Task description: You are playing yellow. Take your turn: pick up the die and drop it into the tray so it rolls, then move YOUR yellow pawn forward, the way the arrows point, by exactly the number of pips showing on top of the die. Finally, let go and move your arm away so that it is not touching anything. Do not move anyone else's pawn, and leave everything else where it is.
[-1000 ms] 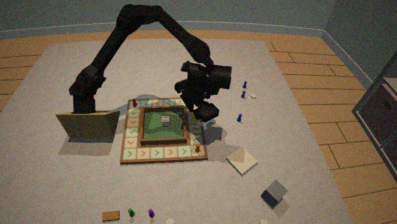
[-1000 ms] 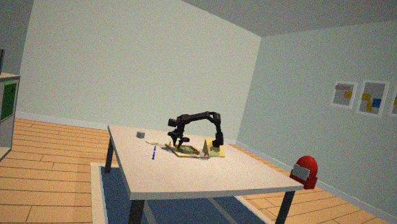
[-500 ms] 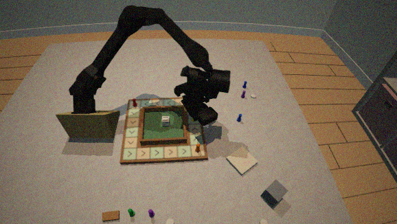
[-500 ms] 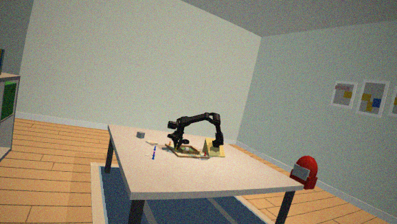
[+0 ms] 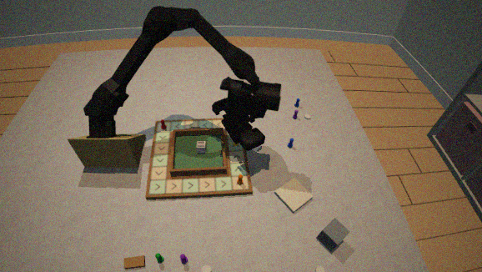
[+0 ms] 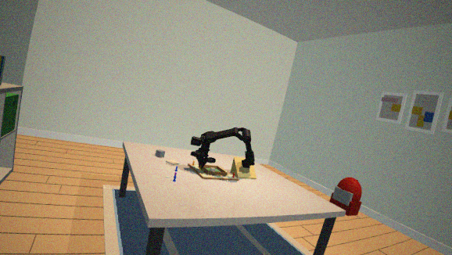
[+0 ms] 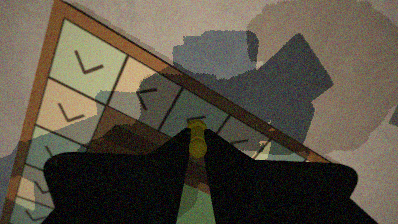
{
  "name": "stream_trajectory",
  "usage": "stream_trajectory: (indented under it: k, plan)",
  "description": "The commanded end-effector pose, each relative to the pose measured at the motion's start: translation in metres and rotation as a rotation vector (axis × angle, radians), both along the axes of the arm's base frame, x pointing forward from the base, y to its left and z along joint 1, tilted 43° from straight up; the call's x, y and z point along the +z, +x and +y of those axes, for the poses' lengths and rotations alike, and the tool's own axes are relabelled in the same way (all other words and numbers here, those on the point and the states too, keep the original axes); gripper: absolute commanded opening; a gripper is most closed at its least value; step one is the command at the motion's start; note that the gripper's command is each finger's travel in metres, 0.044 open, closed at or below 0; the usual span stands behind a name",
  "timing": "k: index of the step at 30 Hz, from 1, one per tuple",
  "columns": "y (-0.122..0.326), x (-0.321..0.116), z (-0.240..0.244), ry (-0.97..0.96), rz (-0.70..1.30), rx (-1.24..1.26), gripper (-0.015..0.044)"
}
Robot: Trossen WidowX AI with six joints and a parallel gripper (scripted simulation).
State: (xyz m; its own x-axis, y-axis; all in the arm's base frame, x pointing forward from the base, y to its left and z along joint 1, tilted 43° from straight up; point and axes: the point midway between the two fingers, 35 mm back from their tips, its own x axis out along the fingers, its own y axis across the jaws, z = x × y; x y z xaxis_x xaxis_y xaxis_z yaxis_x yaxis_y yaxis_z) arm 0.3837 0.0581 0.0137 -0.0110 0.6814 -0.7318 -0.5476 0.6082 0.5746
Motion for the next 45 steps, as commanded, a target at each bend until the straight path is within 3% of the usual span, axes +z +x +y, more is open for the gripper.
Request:
stream_trajectory:
  k: [1, 21, 45]
  plan:
    - [0.005, 0.014, -0.017, -0.010, -0.011, -0.011, 0.0000]
    - [0.002, 0.085, -0.080, -0.003, -0.006, 0.006, 0.0000]
    - [-0.061, 0.102, -0.033, -0.005, -0.002, 0.005, 0.0000]
